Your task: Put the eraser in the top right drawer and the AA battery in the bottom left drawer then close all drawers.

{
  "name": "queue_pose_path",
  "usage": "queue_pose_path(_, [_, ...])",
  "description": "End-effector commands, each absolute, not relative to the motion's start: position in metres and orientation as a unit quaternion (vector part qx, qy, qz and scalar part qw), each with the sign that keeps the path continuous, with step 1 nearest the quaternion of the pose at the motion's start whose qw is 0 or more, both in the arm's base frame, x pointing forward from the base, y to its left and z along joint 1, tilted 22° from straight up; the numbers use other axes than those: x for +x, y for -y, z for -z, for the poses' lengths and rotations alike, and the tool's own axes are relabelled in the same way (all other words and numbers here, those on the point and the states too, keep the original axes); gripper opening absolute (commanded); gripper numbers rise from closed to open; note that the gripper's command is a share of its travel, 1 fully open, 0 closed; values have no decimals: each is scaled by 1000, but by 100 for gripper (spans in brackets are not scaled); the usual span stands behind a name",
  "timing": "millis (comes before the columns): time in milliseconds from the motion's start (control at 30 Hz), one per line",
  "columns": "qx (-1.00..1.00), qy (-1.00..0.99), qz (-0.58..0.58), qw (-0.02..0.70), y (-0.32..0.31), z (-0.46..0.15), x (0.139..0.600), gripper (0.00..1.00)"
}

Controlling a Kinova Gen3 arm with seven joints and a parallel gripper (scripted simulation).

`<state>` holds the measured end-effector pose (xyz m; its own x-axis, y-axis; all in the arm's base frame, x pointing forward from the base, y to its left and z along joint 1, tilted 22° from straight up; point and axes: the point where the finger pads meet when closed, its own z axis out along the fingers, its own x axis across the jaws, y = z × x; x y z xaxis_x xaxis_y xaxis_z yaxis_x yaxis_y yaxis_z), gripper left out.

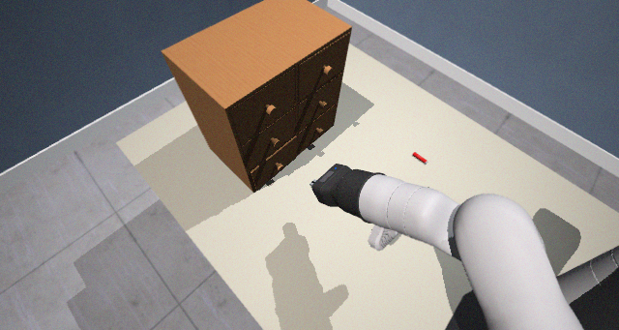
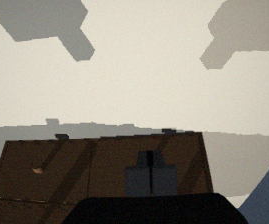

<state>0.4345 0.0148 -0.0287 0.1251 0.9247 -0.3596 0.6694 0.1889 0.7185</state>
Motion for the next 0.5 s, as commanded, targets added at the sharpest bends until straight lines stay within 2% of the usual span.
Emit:
queue_pose_path(0, [621, -643, -148, 422, -15, 25, 435, 0])
queue_pose_path(467, [633, -647, -129, 404, -18, 19, 431, 0])
